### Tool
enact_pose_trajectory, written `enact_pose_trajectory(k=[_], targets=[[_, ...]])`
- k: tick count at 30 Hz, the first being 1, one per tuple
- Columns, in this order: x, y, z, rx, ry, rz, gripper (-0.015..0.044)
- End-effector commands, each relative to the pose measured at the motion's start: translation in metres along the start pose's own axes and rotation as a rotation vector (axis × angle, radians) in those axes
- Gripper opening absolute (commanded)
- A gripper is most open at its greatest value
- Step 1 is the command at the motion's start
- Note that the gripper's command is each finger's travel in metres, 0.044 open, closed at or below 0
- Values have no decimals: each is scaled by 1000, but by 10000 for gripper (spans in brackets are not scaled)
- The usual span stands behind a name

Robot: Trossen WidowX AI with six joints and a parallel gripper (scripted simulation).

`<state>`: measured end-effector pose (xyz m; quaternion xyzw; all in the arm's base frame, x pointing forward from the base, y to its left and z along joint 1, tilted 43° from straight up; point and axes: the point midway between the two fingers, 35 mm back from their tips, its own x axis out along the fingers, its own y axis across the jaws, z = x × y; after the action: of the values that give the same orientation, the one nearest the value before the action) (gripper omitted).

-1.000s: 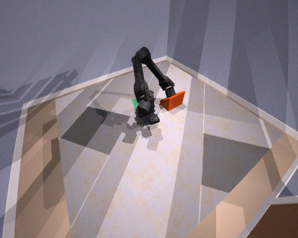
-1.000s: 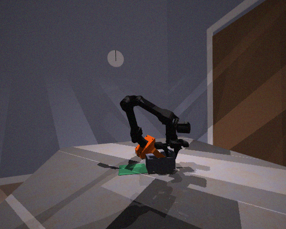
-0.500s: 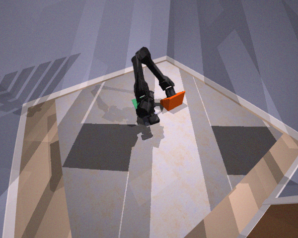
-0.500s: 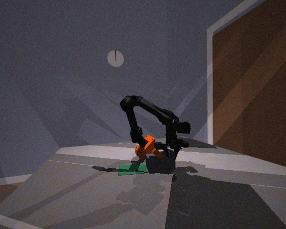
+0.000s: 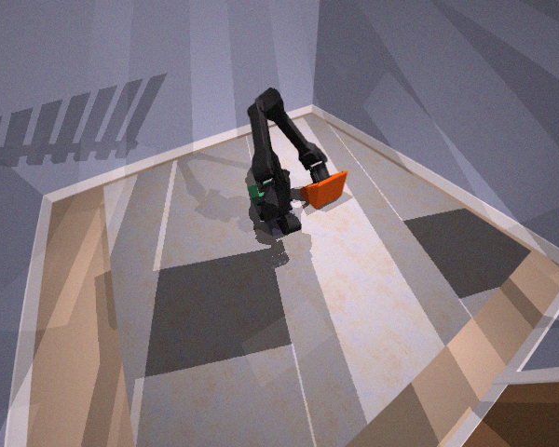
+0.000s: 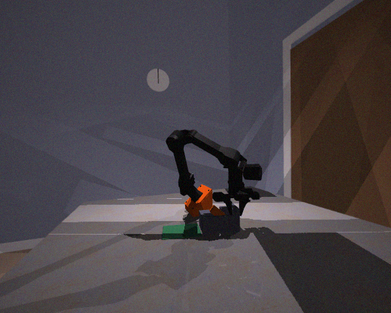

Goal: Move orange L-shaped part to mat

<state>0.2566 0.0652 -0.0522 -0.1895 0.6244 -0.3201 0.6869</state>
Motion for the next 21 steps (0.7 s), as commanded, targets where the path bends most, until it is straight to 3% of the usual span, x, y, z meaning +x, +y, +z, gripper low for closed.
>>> enact_pose_trajectory(k=[1,9,21], targets=[[-5,3,0,2,4,2,180],[-96,-7,0,0,6,4,180],[-97,-6,1,-4,-12,12,180]])
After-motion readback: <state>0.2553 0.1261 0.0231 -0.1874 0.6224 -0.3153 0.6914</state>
